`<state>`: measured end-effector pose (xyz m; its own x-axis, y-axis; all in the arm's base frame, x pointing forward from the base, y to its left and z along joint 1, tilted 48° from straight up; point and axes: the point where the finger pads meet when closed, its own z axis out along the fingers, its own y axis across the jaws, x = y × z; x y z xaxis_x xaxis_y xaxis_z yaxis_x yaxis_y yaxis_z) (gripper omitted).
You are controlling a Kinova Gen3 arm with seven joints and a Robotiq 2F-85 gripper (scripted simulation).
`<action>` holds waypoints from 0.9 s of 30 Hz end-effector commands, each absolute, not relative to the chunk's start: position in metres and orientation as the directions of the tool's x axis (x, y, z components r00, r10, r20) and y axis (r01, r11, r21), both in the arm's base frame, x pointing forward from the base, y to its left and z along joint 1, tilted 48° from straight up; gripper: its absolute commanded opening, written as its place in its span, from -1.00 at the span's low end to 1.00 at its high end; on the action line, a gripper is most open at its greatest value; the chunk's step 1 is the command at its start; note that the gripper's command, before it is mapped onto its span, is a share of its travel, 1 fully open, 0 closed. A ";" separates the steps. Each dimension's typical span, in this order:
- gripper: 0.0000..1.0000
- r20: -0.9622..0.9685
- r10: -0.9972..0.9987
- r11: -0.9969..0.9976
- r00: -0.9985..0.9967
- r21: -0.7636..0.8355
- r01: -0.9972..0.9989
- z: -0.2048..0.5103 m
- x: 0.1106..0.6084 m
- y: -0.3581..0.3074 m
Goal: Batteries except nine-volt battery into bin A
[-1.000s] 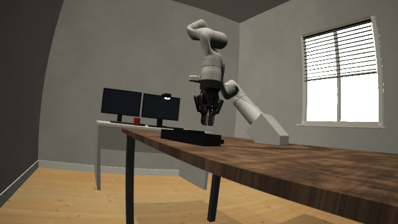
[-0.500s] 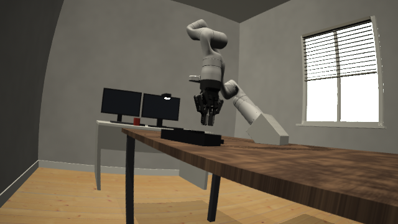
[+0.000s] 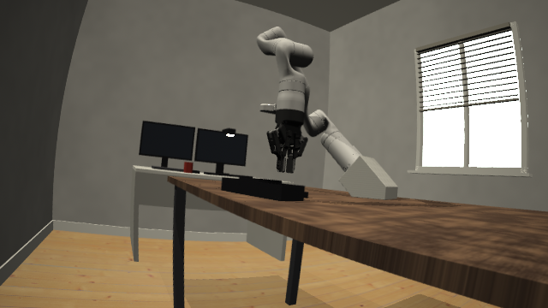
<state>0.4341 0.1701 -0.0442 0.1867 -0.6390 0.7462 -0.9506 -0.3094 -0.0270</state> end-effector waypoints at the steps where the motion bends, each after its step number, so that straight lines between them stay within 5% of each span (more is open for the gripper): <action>1: -0.43 0.746 -0.636 -0.322 0.198 -0.024 -0.946 -0.042 0.435 0.175; 9: -0.43 0.745 -0.639 -0.315 0.190 -0.028 -0.949 -0.043 0.435 0.174; 27: -0.43 0.532 -0.212 -0.686 0.820 0.516 -0.512 0.035 0.377 0.085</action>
<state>0.3797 0.0920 0.0221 0.7832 -0.2408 0.5733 -0.5654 -0.6596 0.4952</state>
